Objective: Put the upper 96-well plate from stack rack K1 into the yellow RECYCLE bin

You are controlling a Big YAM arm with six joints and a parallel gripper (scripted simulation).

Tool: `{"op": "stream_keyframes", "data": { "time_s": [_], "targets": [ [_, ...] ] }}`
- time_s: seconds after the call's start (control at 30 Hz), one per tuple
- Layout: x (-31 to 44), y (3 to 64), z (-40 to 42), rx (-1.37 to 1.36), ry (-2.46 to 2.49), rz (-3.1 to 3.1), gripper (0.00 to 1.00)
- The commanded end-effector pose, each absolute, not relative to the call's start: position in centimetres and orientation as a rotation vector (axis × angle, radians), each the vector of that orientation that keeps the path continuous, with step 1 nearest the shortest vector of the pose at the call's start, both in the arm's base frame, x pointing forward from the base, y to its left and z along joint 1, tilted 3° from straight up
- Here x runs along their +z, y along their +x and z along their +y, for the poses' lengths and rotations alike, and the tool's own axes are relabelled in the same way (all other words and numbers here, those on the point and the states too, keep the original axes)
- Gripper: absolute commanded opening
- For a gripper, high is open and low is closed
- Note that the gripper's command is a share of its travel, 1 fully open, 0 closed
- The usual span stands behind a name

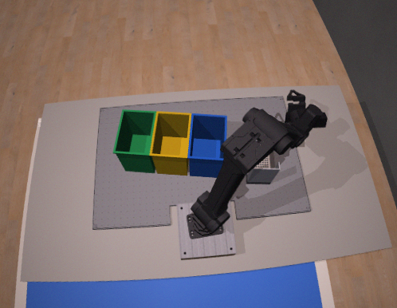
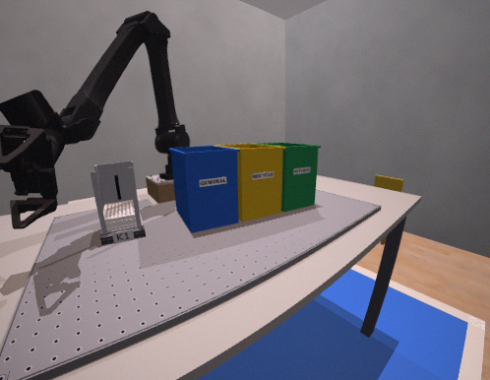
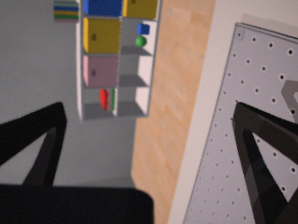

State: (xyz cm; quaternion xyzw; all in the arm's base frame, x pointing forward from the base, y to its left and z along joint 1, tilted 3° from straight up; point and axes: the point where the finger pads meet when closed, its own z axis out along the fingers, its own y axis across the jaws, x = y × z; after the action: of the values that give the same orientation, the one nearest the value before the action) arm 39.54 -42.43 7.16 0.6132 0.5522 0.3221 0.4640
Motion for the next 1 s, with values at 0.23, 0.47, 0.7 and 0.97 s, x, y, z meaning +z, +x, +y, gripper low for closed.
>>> {"op": "stream_keyframes", "data": {
  "time_s": [0.23,0.47,0.7,0.97],
  "targets": [
    [7.7,39.7,-42.6,0.788,1.496,1.355,1.00],
    [7.7,39.7,-42.6,0.788,1.496,1.355,1.00],
    [10.8,40.4,-43.5,0.618,1.416,1.492,1.00],
    [8.9,39.4,-42.7,0.449,1.415,1.702,1.00]
  ]
}}
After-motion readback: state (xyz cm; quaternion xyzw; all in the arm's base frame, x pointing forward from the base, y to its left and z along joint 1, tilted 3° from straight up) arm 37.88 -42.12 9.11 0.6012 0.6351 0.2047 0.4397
